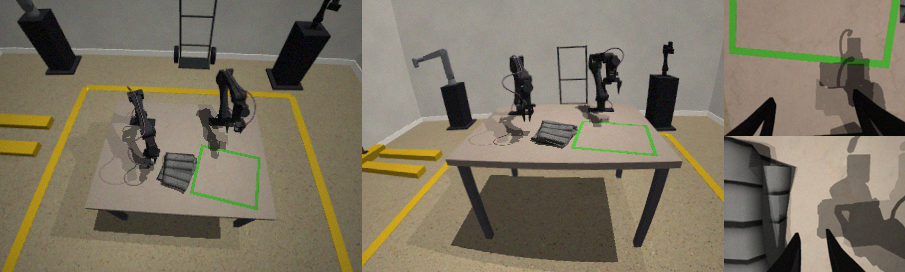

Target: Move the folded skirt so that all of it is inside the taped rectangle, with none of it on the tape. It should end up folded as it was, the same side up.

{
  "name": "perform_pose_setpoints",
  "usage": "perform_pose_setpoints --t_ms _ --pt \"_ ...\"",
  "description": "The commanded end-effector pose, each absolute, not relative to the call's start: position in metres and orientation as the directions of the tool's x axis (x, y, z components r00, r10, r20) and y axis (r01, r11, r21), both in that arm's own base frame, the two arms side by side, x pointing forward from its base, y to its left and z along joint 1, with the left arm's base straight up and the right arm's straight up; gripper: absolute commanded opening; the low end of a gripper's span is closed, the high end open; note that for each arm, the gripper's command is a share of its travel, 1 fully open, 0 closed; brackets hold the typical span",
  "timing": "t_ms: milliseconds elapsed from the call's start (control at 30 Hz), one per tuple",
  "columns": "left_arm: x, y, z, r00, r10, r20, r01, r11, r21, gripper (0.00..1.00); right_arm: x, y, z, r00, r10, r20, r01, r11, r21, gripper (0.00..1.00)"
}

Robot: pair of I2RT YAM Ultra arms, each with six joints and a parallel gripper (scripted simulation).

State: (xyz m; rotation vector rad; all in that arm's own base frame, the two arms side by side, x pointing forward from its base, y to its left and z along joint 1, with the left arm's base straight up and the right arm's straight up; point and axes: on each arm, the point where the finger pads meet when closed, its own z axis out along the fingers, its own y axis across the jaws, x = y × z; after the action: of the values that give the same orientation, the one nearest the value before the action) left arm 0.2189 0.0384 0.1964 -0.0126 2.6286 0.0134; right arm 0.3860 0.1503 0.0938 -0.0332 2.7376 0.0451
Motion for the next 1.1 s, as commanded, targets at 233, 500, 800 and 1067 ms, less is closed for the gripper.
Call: perform_pose_setpoints --t_ms 233,500,800,1067 --pt "0.218 0.038 0.204 -0.858 -0.008 -0.513 -0.011 1.000 0.002 0.90 0.406 0.154 0.127 -0.874 0.011 -0.485 -0.019 0.998 0.056 0.30" --pt "0.218 0.038 0.204 -0.858 -0.008 -0.513 -0.011 1.000 0.002 0.90 0.406 0.154 0.127 -0.874 0.011 -0.485 -0.019 0.998 0.056 0.30" --pt "0.218 0.038 0.204 -0.858 -0.008 -0.513 -0.011 1.000 0.002 0.90 0.406 0.154 0.127 -0.874 0.011 -0.485 -0.019 0.998 0.056 0.30" --pt "0.218 0.038 0.204 -0.858 -0.008 -0.513 -0.011 1.000 0.002 0.90 0.395 0.150 0.068 -0.905 -0.003 -0.425 -0.016 1.000 0.027 0.30"
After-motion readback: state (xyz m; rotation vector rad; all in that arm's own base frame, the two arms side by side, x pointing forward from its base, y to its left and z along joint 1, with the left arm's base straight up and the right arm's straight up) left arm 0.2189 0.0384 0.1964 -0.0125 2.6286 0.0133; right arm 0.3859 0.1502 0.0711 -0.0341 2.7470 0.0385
